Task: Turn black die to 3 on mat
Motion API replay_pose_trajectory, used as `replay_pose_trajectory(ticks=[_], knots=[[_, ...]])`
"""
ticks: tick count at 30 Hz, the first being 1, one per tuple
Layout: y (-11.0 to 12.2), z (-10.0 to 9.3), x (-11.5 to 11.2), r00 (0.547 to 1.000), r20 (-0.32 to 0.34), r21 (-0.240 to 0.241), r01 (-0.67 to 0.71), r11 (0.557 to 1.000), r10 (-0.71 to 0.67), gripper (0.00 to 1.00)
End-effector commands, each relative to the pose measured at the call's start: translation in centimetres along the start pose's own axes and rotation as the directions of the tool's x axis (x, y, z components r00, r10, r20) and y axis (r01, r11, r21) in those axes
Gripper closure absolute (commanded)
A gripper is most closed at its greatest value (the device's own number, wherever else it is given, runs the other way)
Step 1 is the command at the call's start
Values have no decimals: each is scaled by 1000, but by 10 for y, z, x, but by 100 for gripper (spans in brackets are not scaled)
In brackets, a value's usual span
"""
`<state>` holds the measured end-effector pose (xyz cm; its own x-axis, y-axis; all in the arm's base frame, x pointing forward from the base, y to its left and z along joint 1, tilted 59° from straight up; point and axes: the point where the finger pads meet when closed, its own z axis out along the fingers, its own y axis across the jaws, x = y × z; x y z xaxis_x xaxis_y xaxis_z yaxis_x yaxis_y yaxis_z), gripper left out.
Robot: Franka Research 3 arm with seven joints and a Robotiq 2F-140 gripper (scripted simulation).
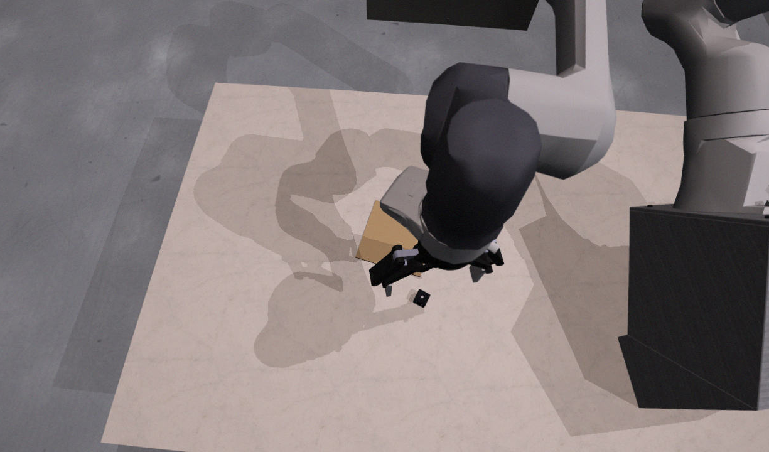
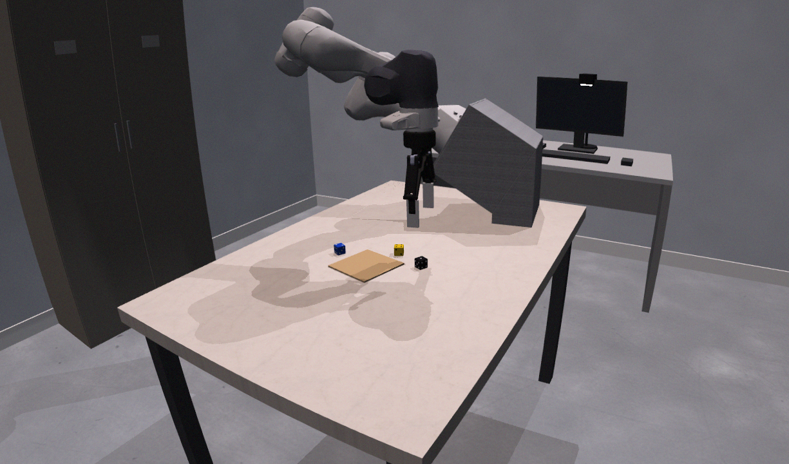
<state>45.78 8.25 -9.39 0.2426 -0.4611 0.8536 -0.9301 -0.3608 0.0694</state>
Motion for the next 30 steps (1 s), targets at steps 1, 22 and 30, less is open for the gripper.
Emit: replay_pose_trajectory(ticks=[1,22,30], knots=[[-1,1,2,985,-7,1,172,985,-172,0],[-1,6,2,856,-7,-2,516,856,-516,0],[-1,7,2,778,-7,-3,628,778,-628,0]])
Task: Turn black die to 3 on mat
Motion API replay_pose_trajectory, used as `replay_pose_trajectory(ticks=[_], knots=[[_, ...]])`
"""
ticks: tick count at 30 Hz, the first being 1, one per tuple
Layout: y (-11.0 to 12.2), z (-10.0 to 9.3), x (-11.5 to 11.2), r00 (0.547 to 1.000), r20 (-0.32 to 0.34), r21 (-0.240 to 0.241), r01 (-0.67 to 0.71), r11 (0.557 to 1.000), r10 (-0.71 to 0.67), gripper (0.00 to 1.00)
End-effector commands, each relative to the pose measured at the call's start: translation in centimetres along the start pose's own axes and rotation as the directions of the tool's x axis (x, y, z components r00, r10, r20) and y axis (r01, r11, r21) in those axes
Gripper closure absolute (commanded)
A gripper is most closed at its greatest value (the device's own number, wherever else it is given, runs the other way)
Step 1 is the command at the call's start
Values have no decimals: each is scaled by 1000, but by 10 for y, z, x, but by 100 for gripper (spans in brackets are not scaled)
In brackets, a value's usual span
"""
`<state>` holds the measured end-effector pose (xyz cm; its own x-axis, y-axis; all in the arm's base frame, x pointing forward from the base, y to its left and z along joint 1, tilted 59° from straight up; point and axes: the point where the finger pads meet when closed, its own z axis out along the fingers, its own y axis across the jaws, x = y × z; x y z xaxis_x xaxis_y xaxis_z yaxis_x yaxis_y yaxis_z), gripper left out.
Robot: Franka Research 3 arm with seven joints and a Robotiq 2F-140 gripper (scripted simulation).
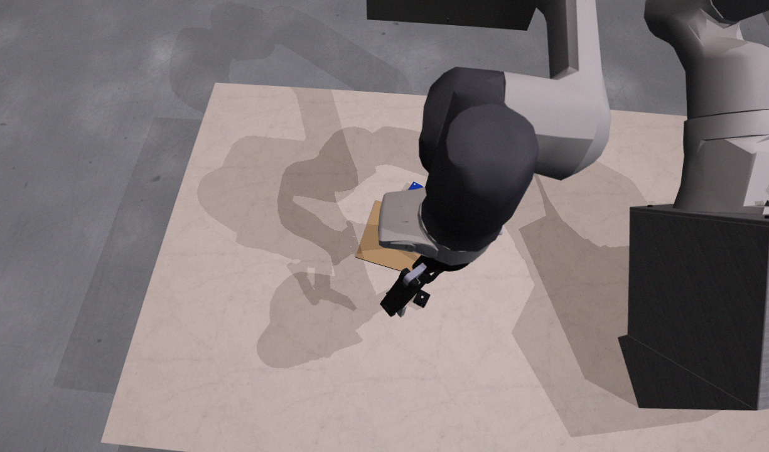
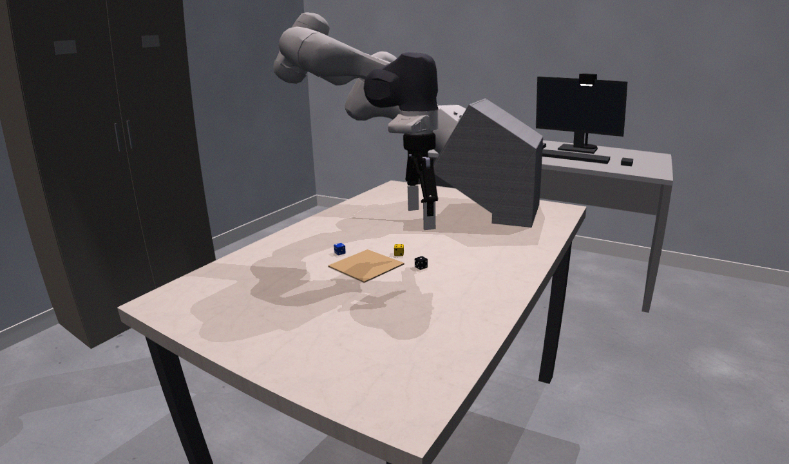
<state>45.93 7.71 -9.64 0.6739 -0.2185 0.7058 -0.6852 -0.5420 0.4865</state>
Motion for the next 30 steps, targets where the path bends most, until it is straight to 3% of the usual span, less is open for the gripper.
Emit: replay_pose_trajectory(ticks=[1,15,30], knots=[[0,1,2,986,-5,-2,168,986,-168,0],[0,4,2,927,-5,-3,376,927,-376,0],[0,7,2,778,-4,-4,628,778,-628,0]])
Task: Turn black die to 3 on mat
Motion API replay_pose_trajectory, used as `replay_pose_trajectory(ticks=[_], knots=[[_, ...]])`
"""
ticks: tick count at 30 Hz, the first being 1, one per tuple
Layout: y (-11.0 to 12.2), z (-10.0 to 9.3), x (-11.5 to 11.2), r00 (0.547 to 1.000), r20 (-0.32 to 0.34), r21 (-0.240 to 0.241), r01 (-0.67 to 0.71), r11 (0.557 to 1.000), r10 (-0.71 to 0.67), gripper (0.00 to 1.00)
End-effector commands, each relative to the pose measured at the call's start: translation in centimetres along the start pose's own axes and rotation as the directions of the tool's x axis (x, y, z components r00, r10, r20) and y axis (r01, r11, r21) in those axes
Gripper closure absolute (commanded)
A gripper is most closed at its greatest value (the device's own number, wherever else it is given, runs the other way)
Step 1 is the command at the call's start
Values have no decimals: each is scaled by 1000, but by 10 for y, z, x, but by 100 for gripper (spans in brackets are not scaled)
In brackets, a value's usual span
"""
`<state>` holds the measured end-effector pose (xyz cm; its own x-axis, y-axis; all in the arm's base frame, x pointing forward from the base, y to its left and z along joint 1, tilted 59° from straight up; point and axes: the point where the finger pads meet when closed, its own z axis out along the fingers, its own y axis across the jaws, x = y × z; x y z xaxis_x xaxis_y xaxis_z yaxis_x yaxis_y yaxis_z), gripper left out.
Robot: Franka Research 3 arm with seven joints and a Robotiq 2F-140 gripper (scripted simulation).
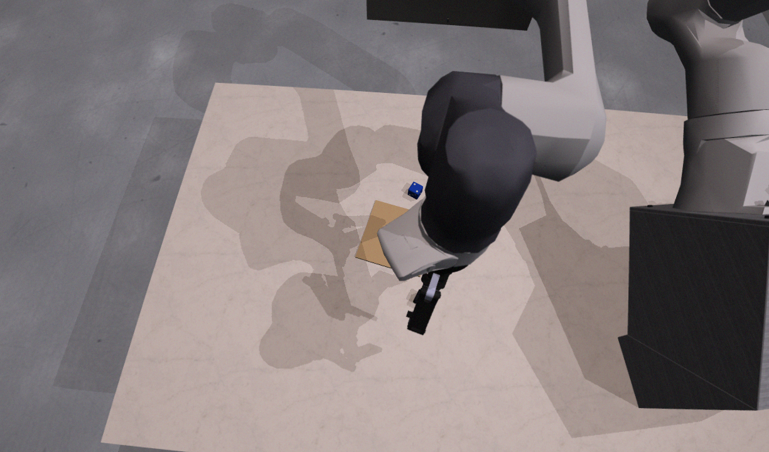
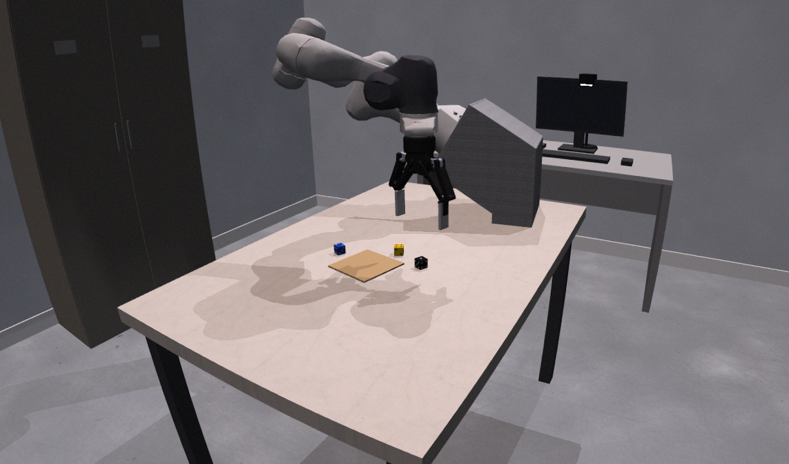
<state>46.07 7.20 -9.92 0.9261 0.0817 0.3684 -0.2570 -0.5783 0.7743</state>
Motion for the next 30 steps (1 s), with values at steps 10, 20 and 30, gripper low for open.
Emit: replay_pose_trajectory(ticks=[10,20,30], knots=[[1,3,2,947,-3,-4,322,947,-322,0],[1,5,2,884,-3,-5,468,884,-468,0],[1,7,2,782,-2,-5,623,782,-623,0]])
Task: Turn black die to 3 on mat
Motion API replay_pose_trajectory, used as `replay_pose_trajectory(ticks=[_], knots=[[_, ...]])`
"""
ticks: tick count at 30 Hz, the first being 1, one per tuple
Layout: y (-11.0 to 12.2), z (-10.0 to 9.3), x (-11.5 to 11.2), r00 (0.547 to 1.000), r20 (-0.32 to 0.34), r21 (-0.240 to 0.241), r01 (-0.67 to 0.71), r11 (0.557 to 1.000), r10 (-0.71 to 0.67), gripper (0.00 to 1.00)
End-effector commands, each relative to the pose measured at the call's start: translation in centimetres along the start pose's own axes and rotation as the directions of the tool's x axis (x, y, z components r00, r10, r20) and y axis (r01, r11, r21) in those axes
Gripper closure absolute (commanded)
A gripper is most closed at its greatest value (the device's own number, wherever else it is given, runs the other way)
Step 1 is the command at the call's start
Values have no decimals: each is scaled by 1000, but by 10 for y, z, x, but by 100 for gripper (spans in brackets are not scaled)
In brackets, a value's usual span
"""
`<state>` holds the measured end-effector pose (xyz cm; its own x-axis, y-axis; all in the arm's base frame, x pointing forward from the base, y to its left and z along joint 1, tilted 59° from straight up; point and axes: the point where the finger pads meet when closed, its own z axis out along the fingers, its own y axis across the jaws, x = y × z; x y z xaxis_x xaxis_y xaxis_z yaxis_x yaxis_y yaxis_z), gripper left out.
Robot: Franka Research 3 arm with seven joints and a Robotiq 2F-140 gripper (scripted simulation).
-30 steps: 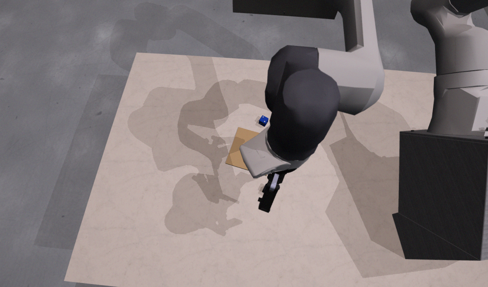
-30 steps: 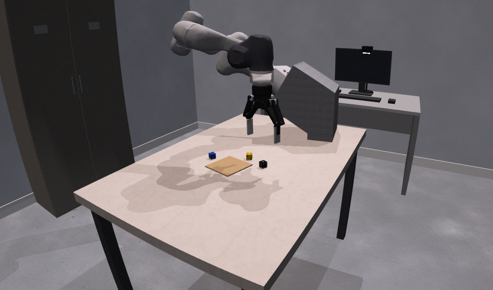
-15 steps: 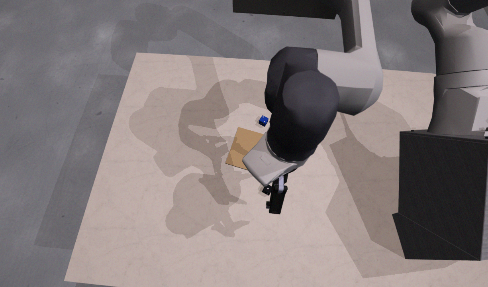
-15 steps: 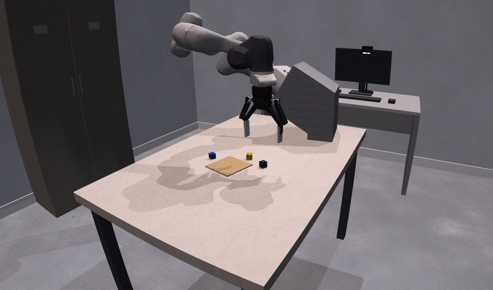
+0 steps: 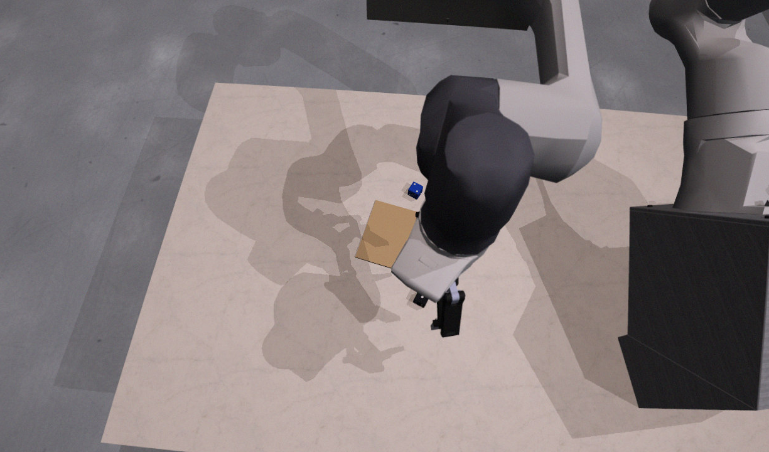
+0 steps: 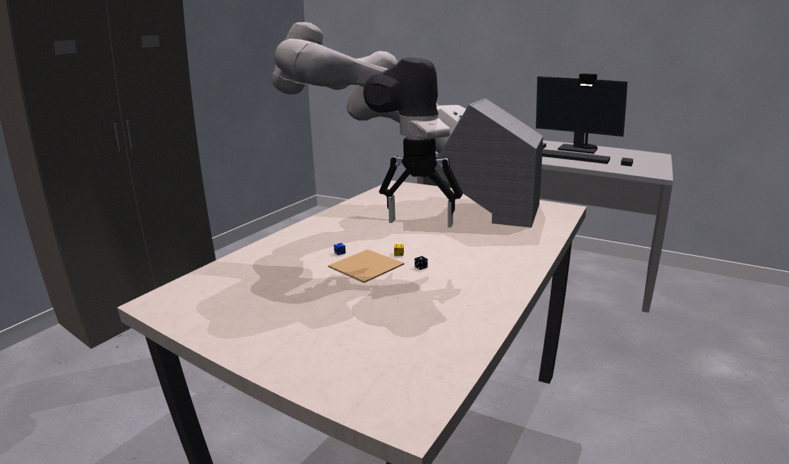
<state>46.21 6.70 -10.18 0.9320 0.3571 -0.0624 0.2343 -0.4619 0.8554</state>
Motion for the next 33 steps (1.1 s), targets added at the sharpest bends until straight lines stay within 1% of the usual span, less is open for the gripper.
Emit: replay_pose_trajectory(ticks=[1,3,6,7,11,16,17,21,24,25,33], knots=[[1,1,1,985,-2,-4,173,985,-173,0],[1,1,1,978,-2,-4,208,978,-208,0],[1,1,1,977,-2,-4,215,977,-215,0],[1,2,1,964,-1,-4,268,964,-268,0],[1,3,1,946,-1,-4,323,946,-323,0],[1,4,1,909,-1,-4,417,909,-417,0],[1,4,1,908,-1,-4,418,908,-418,0],[1,5,1,869,-1,-4,494,869,-494,0],[1,5,1,865,-1,-4,501,865,-501,0],[1,5,1,838,0,-4,546,838,-546,0],[1,7,1,753,0,-4,658,753,-659,0]])
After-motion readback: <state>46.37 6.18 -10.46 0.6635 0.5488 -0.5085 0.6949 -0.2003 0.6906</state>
